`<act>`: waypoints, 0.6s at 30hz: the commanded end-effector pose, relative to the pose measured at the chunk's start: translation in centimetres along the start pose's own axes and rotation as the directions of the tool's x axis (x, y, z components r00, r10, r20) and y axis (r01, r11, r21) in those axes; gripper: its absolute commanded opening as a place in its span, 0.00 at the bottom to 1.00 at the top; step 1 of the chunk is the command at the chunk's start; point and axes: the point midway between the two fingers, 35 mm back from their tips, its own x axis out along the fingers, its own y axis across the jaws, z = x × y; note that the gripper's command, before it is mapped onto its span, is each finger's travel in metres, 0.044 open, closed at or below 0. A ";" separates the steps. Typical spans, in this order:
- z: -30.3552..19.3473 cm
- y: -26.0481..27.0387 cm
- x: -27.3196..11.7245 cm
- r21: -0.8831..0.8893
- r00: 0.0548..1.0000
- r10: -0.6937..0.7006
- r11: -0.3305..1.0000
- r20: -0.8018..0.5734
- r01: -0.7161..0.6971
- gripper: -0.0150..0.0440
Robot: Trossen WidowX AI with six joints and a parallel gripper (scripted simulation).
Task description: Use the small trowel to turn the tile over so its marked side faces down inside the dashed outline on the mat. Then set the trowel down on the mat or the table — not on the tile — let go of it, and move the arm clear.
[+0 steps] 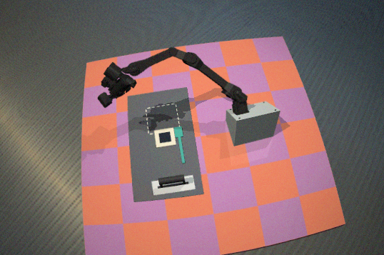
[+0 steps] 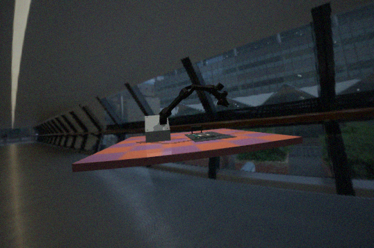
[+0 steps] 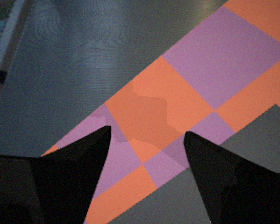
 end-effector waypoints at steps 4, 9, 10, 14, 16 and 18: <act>-8.7 5.0 0.3 -0.131 0.986 0.024 0.990 -0.164 -0.046 0.71; -15.8 7.8 -0.2 -0.238 0.959 0.007 0.968 -0.285 -0.078 0.71; -17.3 8.2 -0.4 -0.260 0.952 0.000 0.962 -0.307 -0.084 0.71; -23.0 9.4 -1.4 -0.346 0.920 -0.041 0.932 -0.390 -0.105 0.71; -25.8 9.8 -1.9 -0.389 0.902 -0.069 0.914 -0.425 -0.114 0.71; -28.6 10.0 -2.6 -0.432 0.884 -0.100 0.894 -0.457 -0.122 0.71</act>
